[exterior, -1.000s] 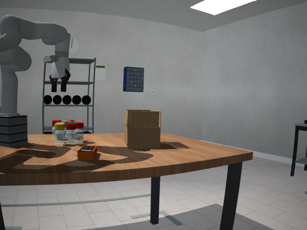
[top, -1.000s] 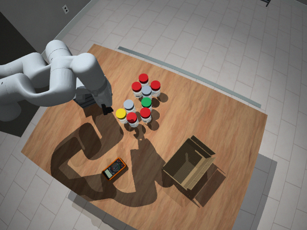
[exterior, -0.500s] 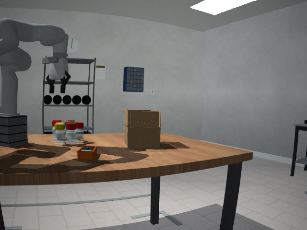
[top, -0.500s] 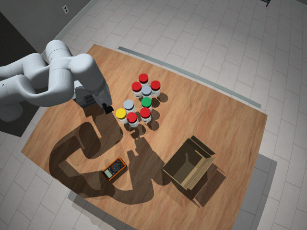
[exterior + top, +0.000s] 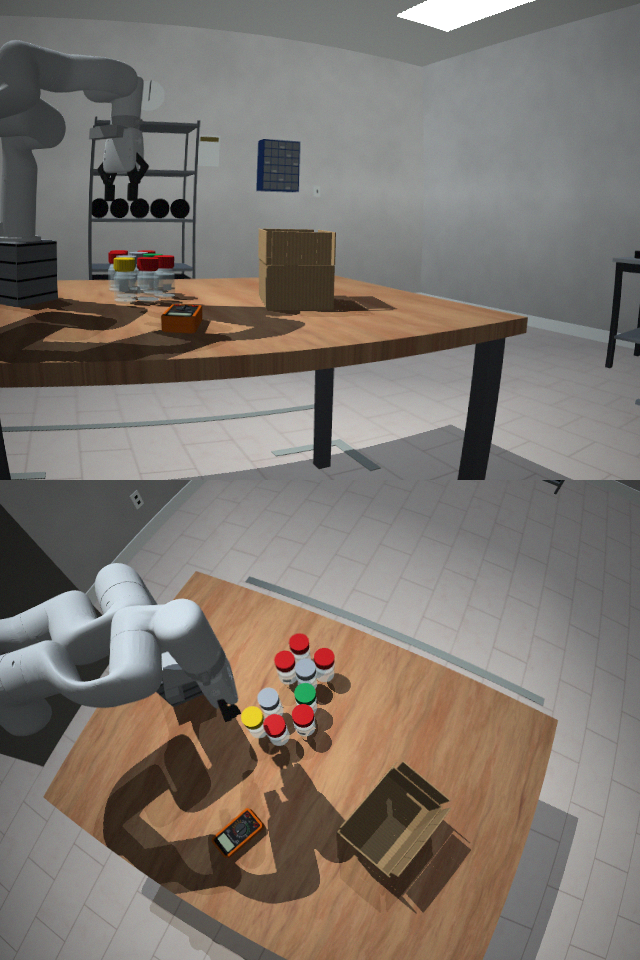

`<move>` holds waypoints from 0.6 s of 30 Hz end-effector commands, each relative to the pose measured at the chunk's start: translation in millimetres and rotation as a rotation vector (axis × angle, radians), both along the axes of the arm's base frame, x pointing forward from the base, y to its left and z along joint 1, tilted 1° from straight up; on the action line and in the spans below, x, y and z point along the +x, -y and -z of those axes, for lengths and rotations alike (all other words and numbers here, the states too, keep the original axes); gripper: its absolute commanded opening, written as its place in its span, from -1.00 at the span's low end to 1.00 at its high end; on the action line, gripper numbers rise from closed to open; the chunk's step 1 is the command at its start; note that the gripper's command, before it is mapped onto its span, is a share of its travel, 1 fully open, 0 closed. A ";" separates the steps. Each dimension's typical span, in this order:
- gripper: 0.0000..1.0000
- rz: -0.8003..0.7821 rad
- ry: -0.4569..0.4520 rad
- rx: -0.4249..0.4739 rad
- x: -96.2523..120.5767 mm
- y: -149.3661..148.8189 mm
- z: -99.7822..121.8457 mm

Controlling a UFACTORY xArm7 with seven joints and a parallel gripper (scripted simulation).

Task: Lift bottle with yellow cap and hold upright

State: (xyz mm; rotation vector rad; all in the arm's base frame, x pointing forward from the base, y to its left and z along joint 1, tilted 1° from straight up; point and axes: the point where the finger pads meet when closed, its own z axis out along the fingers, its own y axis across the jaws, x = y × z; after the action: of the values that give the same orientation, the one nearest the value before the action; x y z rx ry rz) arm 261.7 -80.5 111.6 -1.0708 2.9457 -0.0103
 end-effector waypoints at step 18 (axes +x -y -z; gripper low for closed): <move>0.58 -0.010 0.000 -0.006 4.5 1.0 76.6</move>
State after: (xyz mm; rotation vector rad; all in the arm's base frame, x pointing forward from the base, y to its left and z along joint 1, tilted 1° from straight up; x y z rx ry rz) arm 265.3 -80.5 51.8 -1.0849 2.9450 -0.0155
